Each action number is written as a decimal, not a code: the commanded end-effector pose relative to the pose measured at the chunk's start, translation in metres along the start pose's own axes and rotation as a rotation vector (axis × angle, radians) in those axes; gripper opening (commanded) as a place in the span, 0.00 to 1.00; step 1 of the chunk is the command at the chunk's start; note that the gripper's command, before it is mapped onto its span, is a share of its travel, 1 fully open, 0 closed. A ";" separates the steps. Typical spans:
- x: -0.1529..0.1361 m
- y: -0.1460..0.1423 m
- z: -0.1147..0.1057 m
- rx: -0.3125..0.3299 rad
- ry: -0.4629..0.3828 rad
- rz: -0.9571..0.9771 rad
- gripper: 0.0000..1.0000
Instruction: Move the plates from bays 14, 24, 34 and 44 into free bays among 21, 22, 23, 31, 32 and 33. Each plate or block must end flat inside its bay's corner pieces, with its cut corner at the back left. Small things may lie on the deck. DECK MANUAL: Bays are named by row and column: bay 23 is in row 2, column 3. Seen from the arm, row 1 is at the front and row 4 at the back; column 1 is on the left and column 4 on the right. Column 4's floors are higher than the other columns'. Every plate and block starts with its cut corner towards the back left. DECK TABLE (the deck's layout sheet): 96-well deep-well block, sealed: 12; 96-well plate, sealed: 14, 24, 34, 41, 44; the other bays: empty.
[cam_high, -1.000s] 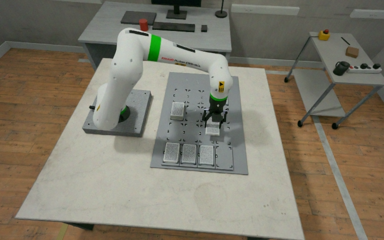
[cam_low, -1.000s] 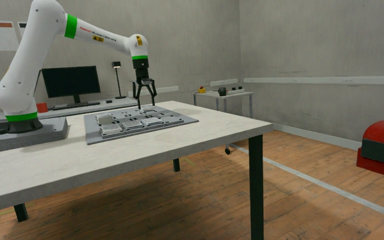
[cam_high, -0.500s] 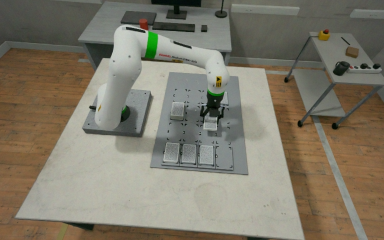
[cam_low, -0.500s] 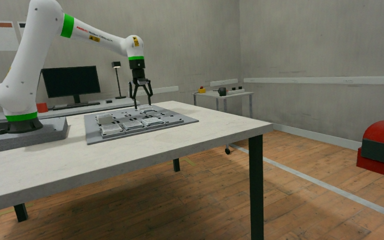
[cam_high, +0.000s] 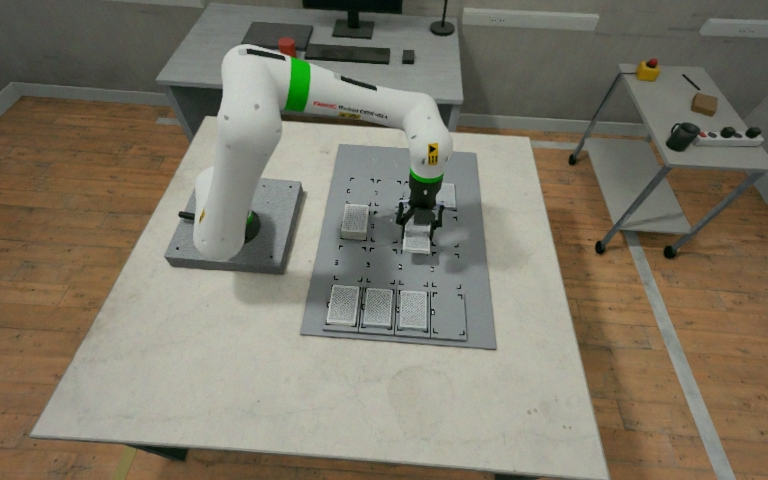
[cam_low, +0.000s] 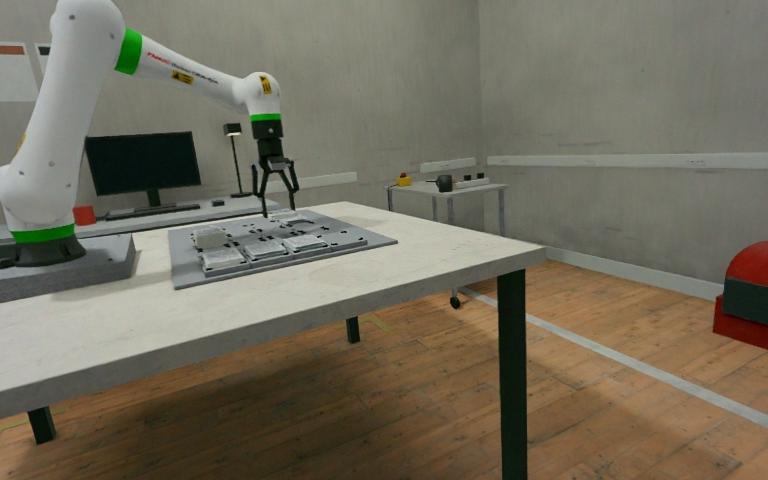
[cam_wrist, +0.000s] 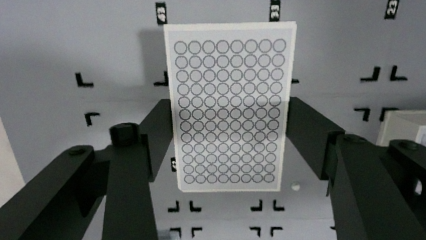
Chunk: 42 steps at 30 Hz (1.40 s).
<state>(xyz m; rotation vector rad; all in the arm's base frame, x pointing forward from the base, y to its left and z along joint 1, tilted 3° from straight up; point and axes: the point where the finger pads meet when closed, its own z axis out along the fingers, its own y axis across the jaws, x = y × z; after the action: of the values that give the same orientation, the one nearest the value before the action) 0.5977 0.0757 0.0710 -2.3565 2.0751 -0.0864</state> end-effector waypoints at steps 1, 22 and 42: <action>-0.006 0.002 -0.001 0.002 0.000 0.000 0.10; -0.048 0.020 -0.001 0.002 0.000 0.000 0.10; -0.092 0.039 -0.001 0.002 0.000 0.000 0.10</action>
<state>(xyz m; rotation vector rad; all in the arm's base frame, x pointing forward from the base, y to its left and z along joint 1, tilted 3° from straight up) 0.5487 0.1581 0.0660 -2.3564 2.0752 -0.0865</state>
